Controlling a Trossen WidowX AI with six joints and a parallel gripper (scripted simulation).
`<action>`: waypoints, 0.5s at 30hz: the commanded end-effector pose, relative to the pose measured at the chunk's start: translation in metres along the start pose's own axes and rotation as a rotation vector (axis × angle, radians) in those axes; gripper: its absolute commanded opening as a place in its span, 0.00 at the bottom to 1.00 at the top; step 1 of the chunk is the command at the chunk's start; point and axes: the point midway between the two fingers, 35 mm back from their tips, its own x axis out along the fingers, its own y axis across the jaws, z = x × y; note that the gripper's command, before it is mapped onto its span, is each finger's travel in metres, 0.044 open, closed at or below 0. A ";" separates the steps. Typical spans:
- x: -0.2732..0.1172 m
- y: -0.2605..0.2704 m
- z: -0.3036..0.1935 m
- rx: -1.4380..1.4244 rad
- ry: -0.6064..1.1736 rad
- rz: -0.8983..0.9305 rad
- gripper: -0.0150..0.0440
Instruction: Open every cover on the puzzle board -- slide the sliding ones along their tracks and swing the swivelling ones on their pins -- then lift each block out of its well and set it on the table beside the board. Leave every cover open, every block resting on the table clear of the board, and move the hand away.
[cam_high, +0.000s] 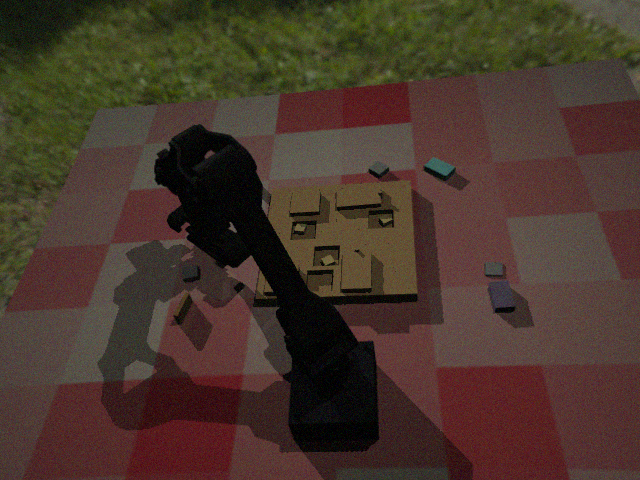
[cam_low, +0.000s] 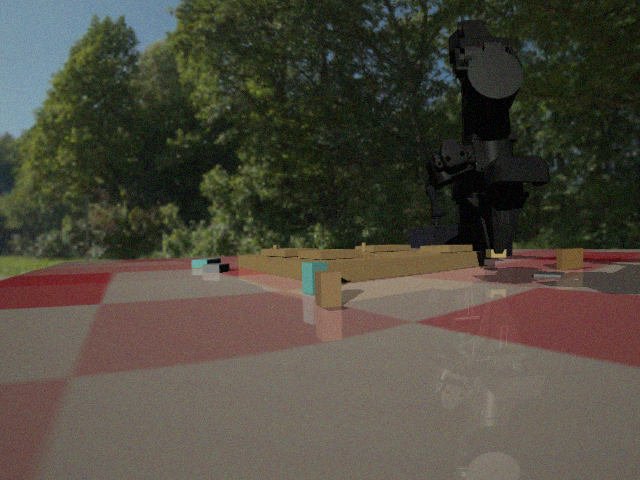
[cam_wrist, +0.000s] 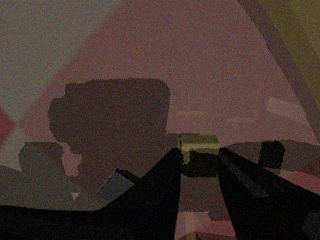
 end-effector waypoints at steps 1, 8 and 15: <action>0.009 -0.002 -0.001 0.005 0.006 -0.004 0.39; 0.020 -0.004 -0.002 0.005 0.006 -0.005 0.39; 0.019 -0.003 -0.001 0.000 0.001 -0.003 0.48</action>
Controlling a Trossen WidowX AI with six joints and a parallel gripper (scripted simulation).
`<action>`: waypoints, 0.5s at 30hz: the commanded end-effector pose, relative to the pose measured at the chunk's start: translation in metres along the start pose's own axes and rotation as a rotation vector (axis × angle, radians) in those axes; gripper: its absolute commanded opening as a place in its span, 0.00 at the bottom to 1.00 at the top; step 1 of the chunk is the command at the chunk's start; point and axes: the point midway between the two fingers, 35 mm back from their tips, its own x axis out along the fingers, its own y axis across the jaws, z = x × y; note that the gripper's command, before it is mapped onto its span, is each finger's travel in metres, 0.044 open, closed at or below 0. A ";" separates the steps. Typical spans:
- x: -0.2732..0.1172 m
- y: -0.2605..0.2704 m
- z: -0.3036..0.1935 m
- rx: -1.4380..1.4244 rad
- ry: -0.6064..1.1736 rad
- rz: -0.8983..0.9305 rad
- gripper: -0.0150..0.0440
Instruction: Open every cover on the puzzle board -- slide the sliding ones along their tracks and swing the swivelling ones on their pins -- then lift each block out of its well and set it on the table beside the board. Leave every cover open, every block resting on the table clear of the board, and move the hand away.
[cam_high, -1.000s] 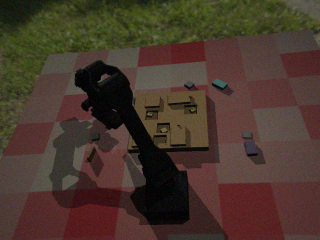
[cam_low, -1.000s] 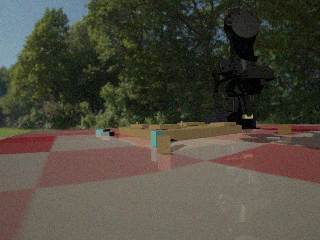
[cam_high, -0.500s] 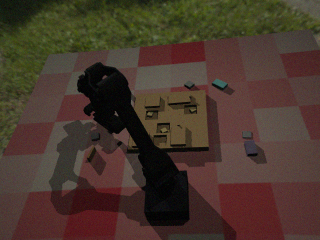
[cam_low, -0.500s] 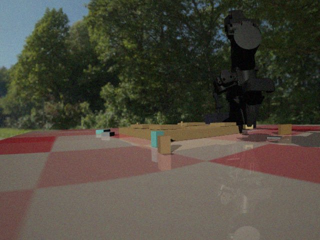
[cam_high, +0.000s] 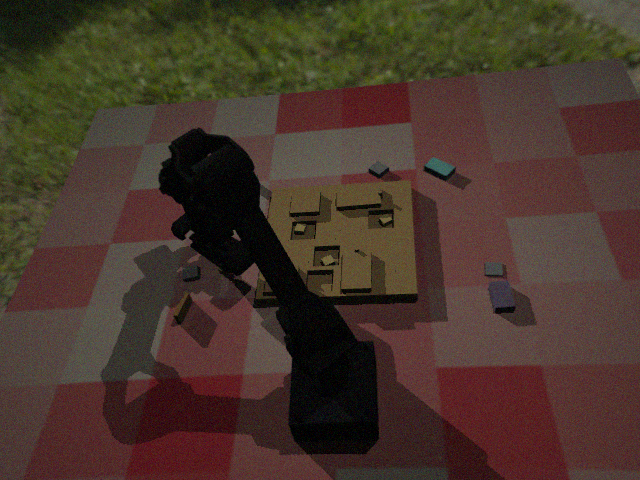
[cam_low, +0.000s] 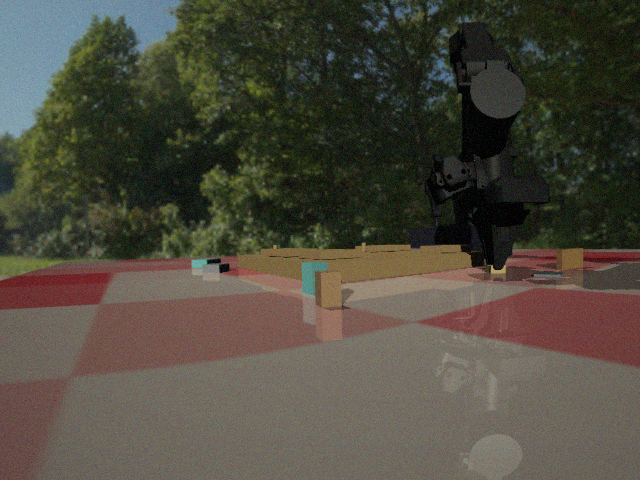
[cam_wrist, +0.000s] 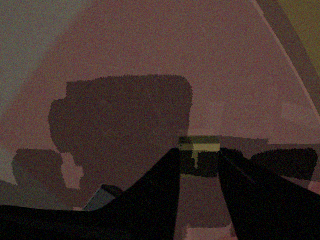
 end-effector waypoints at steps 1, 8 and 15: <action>-0.001 0.000 0.000 0.000 0.000 0.001 0.52; -0.001 0.000 0.000 0.000 0.000 0.001 0.83; -0.011 0.001 0.000 0.001 0.000 0.001 1.00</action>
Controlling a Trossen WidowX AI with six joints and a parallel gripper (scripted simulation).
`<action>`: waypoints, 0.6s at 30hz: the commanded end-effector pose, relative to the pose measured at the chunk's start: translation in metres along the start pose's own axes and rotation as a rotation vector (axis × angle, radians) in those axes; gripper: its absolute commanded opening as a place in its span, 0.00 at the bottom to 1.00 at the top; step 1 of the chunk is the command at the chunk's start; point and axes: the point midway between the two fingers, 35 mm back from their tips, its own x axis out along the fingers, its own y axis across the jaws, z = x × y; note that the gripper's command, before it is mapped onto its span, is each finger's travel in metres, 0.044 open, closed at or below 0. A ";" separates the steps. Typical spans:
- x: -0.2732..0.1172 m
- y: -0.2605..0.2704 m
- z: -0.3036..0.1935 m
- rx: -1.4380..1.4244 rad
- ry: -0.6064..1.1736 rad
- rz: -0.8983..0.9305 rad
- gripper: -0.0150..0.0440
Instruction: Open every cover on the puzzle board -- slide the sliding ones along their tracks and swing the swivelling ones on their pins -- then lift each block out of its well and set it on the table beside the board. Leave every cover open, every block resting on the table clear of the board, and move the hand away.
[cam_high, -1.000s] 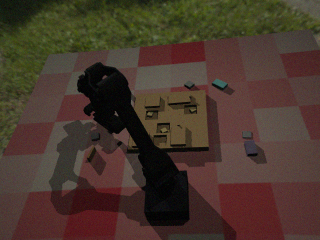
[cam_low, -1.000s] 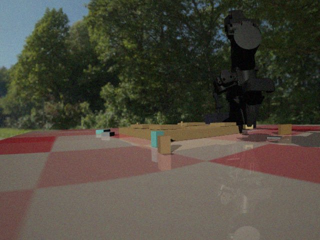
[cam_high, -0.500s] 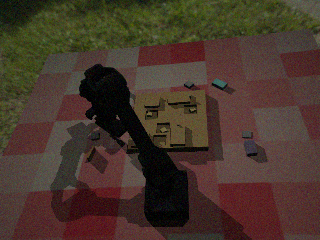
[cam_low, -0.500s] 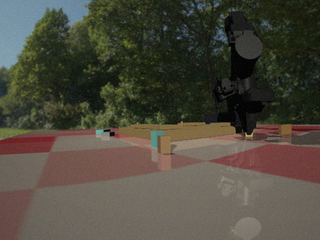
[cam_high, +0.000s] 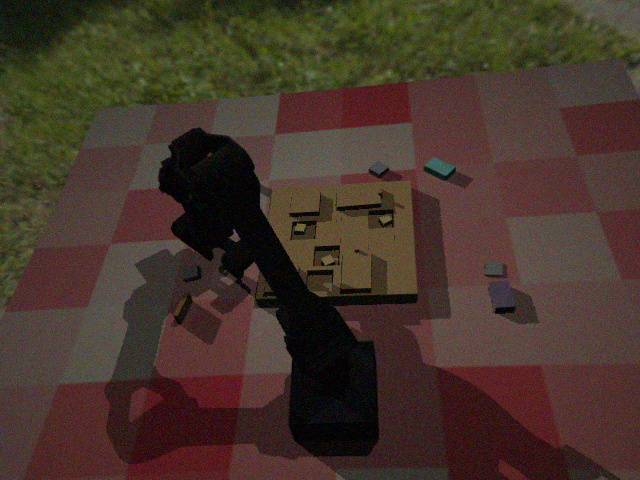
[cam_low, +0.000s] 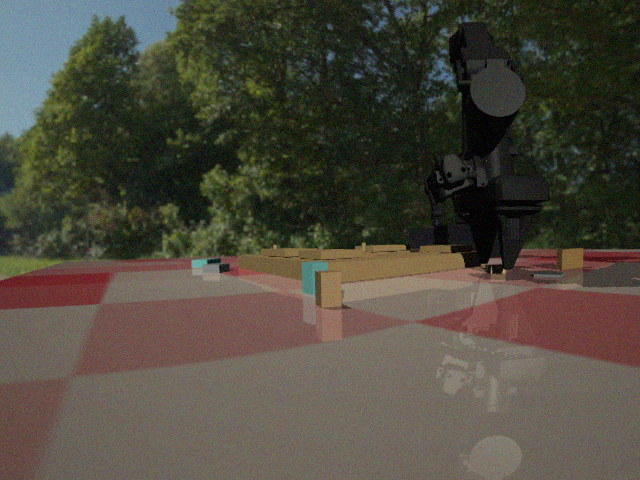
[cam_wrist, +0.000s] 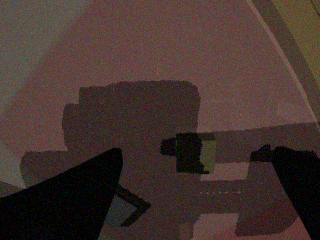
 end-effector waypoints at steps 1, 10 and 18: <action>-0.012 0.003 0.001 0.000 -0.001 0.007 1.00; -0.040 0.003 0.001 0.002 0.001 0.007 1.00; -0.066 0.001 0.000 0.004 0.003 0.006 1.00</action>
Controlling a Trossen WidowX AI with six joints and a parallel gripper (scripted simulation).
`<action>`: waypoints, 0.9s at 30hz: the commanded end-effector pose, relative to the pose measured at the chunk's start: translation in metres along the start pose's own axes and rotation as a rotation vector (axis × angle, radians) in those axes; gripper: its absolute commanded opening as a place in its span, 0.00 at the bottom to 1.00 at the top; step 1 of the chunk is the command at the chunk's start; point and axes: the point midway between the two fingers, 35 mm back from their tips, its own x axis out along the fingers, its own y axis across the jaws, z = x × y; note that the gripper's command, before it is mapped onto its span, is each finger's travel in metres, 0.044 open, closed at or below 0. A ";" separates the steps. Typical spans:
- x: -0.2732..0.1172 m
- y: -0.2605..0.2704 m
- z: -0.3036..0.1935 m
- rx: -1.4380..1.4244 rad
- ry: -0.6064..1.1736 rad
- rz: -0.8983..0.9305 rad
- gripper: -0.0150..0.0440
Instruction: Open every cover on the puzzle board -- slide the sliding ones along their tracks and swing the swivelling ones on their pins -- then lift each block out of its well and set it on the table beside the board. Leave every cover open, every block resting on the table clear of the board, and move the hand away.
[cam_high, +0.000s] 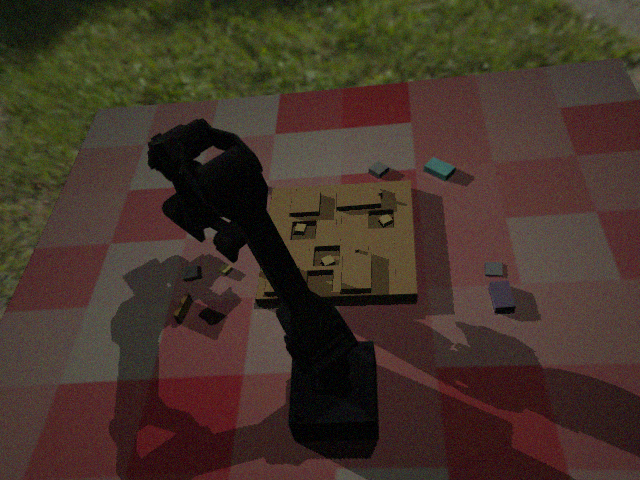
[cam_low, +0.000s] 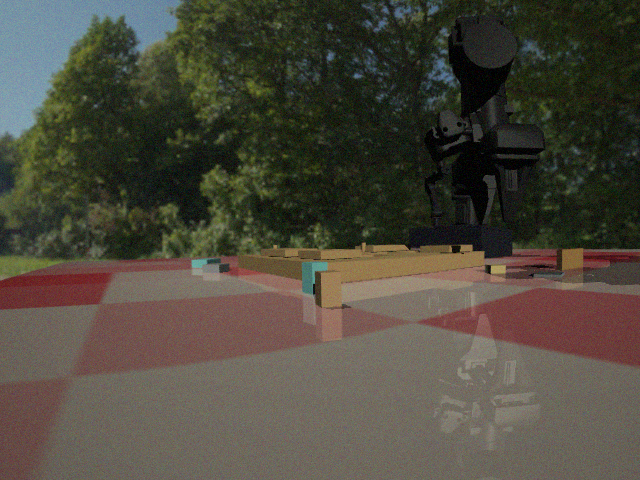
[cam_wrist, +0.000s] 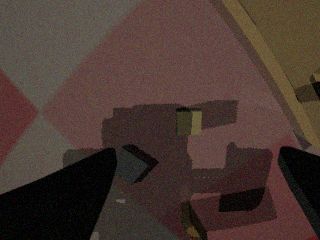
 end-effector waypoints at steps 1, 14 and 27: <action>-0.016 0.000 0.000 -0.004 0.003 0.007 1.00; -0.023 -0.027 0.035 -0.234 -0.004 0.005 0.60; -0.024 -0.083 0.086 -0.650 -0.009 -0.003 0.25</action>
